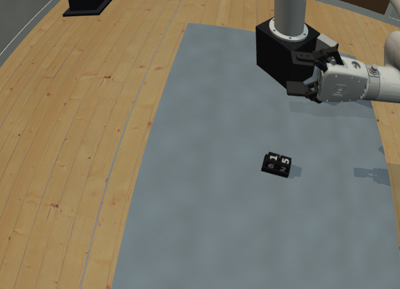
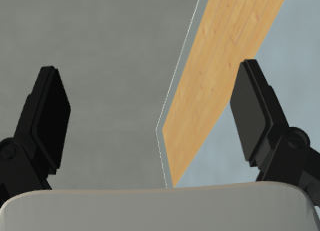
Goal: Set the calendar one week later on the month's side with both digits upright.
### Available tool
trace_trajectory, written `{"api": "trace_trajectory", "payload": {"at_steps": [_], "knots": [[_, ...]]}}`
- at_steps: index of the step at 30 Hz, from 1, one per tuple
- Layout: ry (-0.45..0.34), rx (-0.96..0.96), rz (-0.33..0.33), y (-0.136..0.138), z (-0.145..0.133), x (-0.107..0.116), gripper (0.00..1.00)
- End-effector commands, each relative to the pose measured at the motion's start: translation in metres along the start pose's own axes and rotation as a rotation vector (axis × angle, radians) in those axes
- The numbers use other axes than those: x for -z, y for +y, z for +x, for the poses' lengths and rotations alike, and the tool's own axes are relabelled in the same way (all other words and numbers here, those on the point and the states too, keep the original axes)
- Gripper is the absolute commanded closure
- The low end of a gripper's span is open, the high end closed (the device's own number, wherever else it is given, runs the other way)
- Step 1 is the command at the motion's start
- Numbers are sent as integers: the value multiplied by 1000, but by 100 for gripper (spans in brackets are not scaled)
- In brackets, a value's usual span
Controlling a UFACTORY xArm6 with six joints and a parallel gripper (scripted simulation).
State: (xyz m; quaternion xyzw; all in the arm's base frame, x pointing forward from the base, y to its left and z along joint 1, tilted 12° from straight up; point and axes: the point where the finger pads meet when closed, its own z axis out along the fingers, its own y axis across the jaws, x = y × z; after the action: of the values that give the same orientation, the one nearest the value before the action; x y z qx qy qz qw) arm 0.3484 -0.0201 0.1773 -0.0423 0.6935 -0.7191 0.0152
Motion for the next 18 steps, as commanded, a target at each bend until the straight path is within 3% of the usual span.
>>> {"api": "trace_trajectory", "payload": {"at_steps": [1,10,12,14,18], "knots": [[35,-85,-150,35,4,-16,0],[127,-225,-341,79,15,-24,0],[127,-225,-341,79,15,-24,0],[172,-286,-413,95,18,-24,0],[219,-350,-481,109,21,-24,0]]}}
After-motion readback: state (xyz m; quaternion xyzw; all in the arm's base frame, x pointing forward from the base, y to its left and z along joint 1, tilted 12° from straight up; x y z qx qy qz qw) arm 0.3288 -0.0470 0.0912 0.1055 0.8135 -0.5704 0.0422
